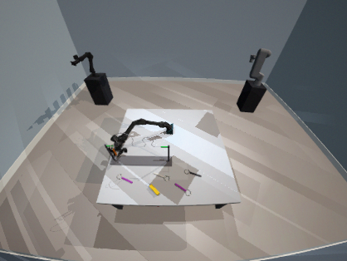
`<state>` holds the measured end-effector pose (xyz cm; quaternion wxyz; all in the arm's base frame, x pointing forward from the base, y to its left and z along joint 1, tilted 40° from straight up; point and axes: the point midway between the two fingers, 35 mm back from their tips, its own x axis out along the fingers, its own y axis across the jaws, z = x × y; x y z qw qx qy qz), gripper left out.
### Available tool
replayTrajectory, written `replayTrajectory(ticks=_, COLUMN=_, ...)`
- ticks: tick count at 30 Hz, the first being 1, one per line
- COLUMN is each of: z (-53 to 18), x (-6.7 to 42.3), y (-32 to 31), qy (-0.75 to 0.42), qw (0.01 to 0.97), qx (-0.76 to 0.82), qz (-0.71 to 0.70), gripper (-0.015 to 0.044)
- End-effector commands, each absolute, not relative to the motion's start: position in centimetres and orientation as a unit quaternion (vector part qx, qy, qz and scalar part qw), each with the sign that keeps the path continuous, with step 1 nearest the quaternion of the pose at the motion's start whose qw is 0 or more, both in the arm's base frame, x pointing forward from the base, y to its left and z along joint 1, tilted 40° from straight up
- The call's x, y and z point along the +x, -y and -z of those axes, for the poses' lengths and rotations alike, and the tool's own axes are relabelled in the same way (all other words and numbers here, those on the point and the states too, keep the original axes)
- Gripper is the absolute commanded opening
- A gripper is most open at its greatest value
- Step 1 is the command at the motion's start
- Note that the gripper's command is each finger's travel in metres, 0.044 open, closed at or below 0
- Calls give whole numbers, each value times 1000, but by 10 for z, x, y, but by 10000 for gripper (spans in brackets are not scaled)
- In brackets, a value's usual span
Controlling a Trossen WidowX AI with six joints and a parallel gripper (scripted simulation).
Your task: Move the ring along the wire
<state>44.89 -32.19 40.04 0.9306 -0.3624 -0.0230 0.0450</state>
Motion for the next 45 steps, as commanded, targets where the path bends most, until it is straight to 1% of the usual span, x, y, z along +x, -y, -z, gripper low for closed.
replayTrajectory(ticks=1, z=-402, x=449, y=323, qy=23, qw=931, qx=-361, qz=-42, gripper=160)
replayTrajectory(ticks=16, z=-402, x=449, y=323, qy=23, qw=931, qx=-361, qz=-42, gripper=160)
replayTrajectory(ticks=21, z=-401, x=449, y=322, qy=23, qw=931, qx=-363, qz=-45, gripper=29)
replayTrajectory(ticks=23, z=-401, x=449, y=322, qy=23, qw=931, qx=-363, qz=-45, gripper=15)
replayTrajectory(ticks=29, z=-401, x=449, y=322, qy=23, qw=931, qx=-363, qz=-45, gripper=-142)
replayTrajectory(ticks=30, z=-401, x=449, y=322, qy=23, qw=931, qx=-363, qz=-45, gripper=-150)
replayTrajectory(ticks=45, z=-412, x=448, y=313, qy=24, qw=931, qx=-361, qz=-43, gripper=-150)
